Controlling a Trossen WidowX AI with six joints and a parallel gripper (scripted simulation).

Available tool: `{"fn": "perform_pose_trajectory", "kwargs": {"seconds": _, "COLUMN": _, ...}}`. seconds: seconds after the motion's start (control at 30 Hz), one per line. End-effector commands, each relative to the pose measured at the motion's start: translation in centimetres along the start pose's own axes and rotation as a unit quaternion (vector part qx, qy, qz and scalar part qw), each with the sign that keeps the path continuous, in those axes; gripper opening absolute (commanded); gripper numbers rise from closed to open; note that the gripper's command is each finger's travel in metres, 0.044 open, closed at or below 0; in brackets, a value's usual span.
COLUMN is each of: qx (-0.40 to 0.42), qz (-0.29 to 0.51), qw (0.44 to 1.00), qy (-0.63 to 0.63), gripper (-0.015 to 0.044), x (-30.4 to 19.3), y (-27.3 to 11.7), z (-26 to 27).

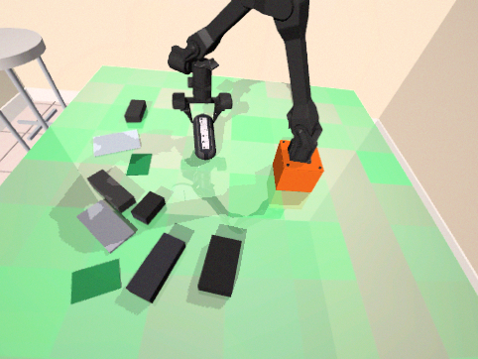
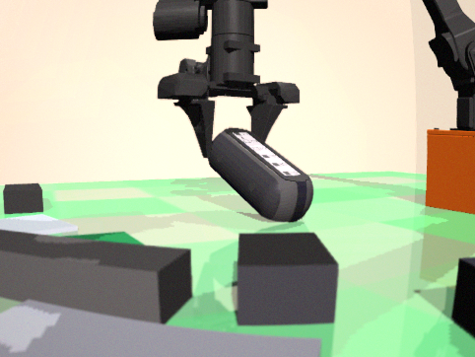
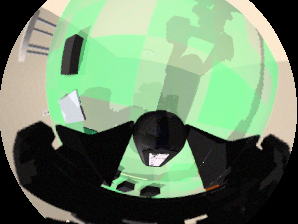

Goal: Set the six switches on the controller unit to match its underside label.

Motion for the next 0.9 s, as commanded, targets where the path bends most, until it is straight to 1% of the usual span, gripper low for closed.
{"fn": "perform_pose_trajectory", "kwargs": {"seconds": 0.0, "qx": 0.001, "qz": 0.005, "qw": 1.0, "qy": -0.005, "gripper": 0.0338, "x": 0.0, "y": 0.4, "z": 0.1}}
{"fn": "perform_pose_trajectory", "kwargs": {"seconds": 0.87, "qx": 0.001, "qz": 0.004, "qw": 1.0, "qy": -0.005, "gripper": 0.0338, "x": 0.8, "y": 2.3, "z": -0.1}}
Point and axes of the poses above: the point midway between the two fingers, 35 mm back from their tips, its own y axis out along the fingers, its own z axis across the jaws, x = y × z, the point moved 3 cm from there along -y, back along the fingers, and after that the axes turned 11 degrees about -y, right-handed, at the moved point
